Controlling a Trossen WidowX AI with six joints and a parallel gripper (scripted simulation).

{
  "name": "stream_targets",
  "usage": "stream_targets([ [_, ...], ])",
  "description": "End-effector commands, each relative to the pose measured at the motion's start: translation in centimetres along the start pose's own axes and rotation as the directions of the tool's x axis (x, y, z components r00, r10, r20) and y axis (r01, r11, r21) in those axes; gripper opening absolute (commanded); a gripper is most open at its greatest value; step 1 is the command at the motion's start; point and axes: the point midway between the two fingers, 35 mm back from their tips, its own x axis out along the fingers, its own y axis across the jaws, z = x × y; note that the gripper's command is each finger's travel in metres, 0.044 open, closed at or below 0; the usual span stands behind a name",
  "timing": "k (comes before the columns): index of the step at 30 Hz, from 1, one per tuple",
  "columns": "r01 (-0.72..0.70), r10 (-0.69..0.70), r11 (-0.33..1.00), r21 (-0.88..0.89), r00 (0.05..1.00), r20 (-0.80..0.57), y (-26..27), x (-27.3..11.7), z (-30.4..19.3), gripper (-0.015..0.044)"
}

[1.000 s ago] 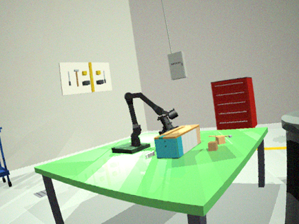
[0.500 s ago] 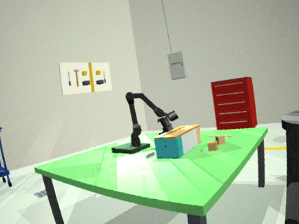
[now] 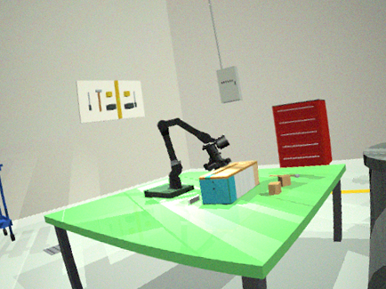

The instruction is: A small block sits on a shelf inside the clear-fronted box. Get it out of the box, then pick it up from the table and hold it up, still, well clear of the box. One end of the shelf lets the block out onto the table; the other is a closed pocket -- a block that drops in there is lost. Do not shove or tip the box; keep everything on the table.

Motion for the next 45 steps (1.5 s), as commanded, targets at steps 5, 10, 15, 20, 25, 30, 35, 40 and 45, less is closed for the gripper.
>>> stream_targets([
  [5, 0.009, -0.009, 1.0, 0.006, 1.0, -0.01, -0.1, -1.8, -0.9, 0.0],
  [10, 0.047, -0.048, 0.997, -0.068, 0.999, -0.013, 0.2, -3.6, -1.6, 0.0],
  [15, 0.099, -0.104, 0.979, -0.177, 0.994, -0.021, 0.8, -6.3, -2.3, 0.0],
  [20, 0.144, -0.16, 0.947, -0.287, 0.987, -0.035, 1.5, -9.2, -2.7, 0.0],
  [25, 0.172, -0.206, 0.908, -0.382, 0.977, -0.05, 2.1, -11.7, -2.7, 0.0],
  [30, 0.173, -0.208, 0.906, -0.386, 0.977, -0.051, 2.1, -11.8, -2.7, 0.0],
  [35, 0.173, -0.208, 0.906, -0.386, 0.977, -0.051, 2.1, -11.8, -2.7, 0.0],
  [40, 0.173, -0.208, 0.906, -0.386, 0.977, -0.051, 2.1, -11.8, -2.7, 0.0],
  [45, 0.173, -0.208, 0.906, -0.386, 0.977, -0.051, 2.1, -11.8, -2.7, 0.0],
])
